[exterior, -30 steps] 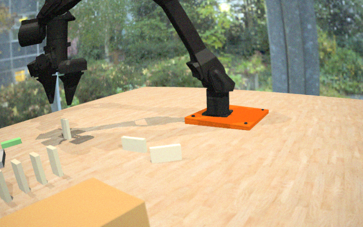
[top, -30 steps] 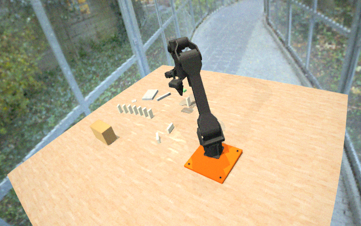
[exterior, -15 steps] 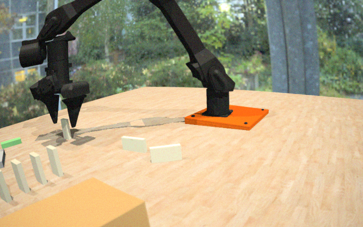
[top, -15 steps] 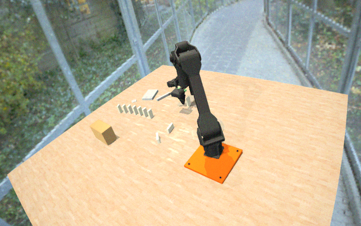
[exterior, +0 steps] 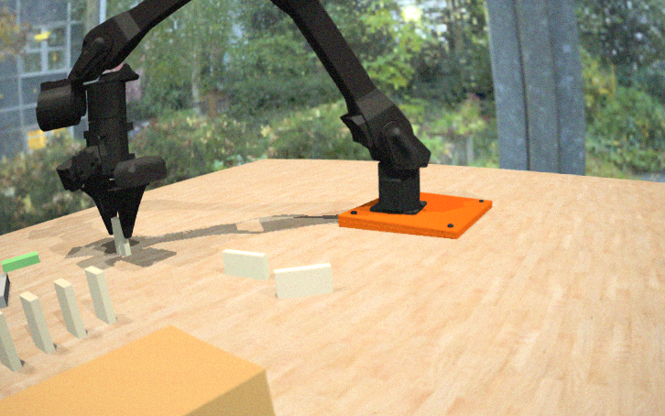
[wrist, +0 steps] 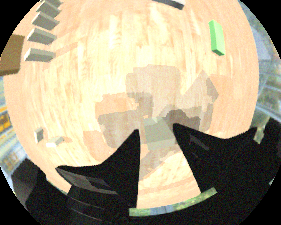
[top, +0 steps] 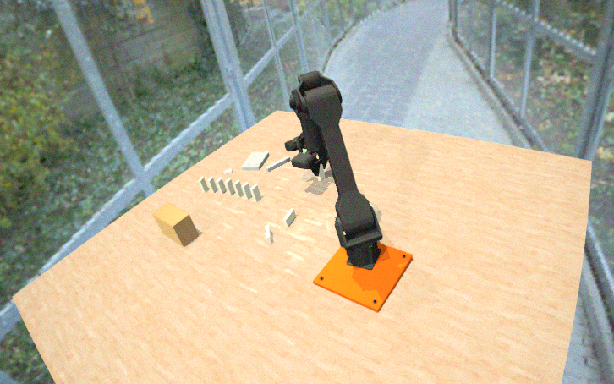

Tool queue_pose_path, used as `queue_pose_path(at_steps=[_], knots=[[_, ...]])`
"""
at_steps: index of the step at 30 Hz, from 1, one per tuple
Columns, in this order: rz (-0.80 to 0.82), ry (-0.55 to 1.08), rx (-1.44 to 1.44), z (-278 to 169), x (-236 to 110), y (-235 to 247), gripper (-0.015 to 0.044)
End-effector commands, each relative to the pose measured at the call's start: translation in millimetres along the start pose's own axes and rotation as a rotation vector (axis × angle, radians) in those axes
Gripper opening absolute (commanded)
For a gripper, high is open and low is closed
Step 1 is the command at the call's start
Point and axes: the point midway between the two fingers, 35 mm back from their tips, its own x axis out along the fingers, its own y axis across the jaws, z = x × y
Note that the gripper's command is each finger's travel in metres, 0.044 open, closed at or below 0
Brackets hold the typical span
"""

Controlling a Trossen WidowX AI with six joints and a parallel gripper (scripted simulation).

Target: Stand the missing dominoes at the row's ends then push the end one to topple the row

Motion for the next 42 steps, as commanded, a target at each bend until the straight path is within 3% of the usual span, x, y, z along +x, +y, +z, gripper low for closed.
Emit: queue_pose_path(at_steps=[1, 11, 22, 27, 38, 42], knots=[[0.0, 0.004, 0.001, -1, 1, 0, 0.0107], [0.0, 0.004, 0.001, -1, -1, 0, 0.0107], [0.0, 0.0, 0.0, 2, -127, -1, 0.0107], [-0.001, 0.0, 0.0, 2, -135, 2, 0.0107], [0.006, -0.018, 0.016, 98, -136, 149, 0.0107], [0.009, -0.019, 0.017, 102, -136, 160, 0.0107]])
